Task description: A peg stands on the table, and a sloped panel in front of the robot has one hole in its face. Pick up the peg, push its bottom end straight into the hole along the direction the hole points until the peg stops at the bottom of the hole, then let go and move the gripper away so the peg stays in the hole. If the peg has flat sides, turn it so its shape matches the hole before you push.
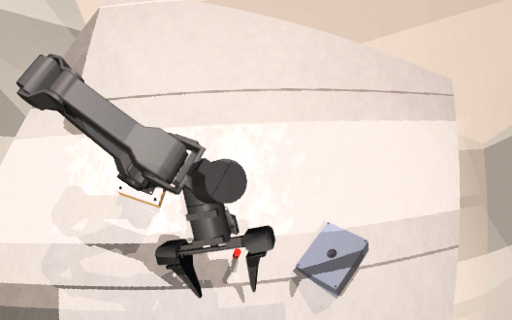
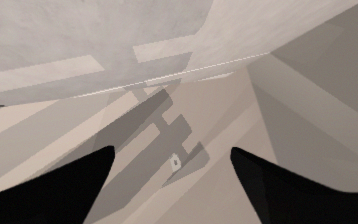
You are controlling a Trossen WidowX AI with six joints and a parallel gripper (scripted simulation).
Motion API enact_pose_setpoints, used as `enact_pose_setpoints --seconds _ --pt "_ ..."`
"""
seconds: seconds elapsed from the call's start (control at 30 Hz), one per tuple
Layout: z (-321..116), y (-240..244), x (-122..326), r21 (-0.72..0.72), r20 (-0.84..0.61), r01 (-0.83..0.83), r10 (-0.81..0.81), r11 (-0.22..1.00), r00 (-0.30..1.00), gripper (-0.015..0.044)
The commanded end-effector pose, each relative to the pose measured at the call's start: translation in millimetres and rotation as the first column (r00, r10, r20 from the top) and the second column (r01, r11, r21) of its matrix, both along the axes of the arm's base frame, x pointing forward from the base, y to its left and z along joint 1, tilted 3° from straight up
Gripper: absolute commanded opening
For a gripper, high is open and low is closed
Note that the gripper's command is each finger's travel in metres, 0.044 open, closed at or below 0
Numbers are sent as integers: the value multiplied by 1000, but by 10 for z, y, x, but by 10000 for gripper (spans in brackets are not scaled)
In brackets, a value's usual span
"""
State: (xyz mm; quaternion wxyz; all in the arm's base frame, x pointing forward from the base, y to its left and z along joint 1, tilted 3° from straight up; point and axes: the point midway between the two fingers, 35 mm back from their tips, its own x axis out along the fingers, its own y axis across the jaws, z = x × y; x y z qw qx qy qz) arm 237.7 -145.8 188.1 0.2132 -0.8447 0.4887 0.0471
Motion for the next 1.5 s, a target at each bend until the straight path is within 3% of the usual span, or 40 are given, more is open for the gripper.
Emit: enact_pose_setpoints --seconds 0.0,0.73,1.47 --pt "-22 2 69 81 41 8 -11 997 999 440" --pt "-251 68 253 494 171 88 -196 865 966 440" --pt "-485 188 315 824 108 219 -524 523 845 440"
